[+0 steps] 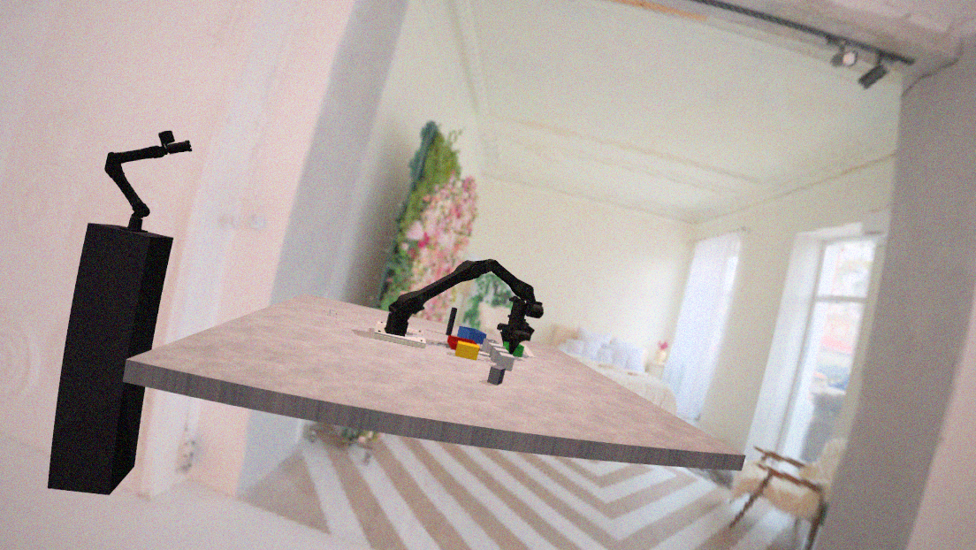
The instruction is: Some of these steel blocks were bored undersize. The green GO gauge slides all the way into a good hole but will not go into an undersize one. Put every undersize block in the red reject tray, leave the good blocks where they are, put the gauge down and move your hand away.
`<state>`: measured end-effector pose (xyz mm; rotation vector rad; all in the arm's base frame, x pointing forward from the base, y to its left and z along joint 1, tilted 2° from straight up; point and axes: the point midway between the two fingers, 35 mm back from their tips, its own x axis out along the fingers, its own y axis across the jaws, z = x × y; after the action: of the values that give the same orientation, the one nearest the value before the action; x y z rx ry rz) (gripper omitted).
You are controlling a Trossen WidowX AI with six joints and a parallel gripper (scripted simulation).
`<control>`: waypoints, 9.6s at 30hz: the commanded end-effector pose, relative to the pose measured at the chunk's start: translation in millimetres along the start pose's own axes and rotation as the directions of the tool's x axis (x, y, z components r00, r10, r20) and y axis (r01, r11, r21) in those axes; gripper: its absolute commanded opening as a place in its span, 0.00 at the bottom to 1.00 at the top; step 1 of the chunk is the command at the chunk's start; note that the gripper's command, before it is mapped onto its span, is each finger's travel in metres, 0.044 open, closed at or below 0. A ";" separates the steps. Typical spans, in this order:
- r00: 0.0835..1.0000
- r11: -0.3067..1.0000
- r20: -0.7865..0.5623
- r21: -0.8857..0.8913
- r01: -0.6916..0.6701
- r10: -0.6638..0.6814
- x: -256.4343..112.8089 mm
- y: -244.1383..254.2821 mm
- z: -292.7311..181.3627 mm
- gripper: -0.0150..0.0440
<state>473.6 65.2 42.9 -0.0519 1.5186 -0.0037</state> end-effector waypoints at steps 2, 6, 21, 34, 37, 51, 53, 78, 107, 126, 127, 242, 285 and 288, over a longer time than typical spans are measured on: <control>1.000 1.000 0.015 -0.002 -0.001 0.001 -5.9 -0.1 1.3 0.25; 1.000 1.000 0.015 -0.002 -0.001 0.001 -7.2 0.0 2.5 0.25; 1.000 1.000 0.015 -0.002 -0.001 0.001 -9.3 0.4 5.9 0.25; 1.000 1.000 0.015 -0.002 -0.001 0.001 -7.8 0.2 3.9 0.25; 1.000 1.000 0.015 -0.002 -0.001 0.001 -6.8 0.0 2.6 0.25; 1.000 1.000 0.015 -0.002 -0.001 0.001 -6.8 -0.2 1.4 0.25; 1.000 1.000 0.015 -0.002 -0.001 0.001 -7.4 -0.1 2.2 0.25; 1.000 1.000 0.015 -0.002 -0.001 0.001 -8.6 0.1 4.7 0.25; 1.000 1.000 0.014 -0.002 -0.001 0.001 -7.3 0.1 -2.6 0.25; 1.000 1.000 0.014 -0.002 -0.001 0.001 -7.9 0.3 -8.6 0.25; 1.000 1.000 0.014 -0.002 -0.001 0.001 -7.6 0.3 -9.0 0.25; 1.000 1.000 0.008 -0.006 -0.001 0.001 -2.4 0.7 -37.5 0.25; 1.000 1.000 0.013 -0.002 -0.001 0.001 -3.3 0.5 -21.9 0.25; 1.000 1.000 0.013 -0.002 -0.001 0.001 -3.3 0.6 -20.5 0.25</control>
<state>447.0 64.8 41.0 -0.0540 1.5257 -0.0022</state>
